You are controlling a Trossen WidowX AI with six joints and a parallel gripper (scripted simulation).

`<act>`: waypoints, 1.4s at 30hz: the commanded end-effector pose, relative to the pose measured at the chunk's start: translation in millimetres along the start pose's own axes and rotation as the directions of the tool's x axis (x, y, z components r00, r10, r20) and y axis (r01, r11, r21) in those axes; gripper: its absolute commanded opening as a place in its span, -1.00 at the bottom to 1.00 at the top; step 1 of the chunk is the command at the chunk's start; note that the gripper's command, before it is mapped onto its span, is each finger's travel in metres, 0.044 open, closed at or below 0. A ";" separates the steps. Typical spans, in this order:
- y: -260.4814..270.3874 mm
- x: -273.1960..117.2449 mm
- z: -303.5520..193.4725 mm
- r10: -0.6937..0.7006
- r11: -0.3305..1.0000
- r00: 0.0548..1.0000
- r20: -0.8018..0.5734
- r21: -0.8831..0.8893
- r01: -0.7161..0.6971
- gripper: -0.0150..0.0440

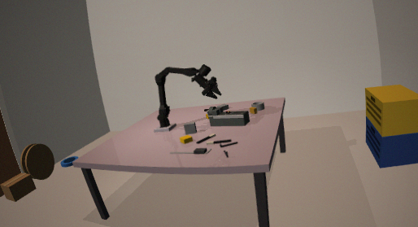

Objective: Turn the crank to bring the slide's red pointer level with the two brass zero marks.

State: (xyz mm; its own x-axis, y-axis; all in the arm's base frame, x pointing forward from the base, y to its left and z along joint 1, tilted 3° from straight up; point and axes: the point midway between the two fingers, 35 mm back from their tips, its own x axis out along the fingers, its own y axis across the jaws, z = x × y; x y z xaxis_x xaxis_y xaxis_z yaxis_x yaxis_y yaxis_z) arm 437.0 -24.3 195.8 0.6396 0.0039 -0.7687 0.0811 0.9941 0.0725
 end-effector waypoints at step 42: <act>56.0 -16.8 -125.9 -0.149 0.982 0.986 0.072 0.127 0.139 1.00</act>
State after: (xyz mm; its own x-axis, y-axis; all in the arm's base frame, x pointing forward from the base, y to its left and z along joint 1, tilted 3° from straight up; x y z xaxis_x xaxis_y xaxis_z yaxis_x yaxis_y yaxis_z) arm 335.3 45.5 139.3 0.6791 -0.1469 -0.7192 0.2605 0.9642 0.0490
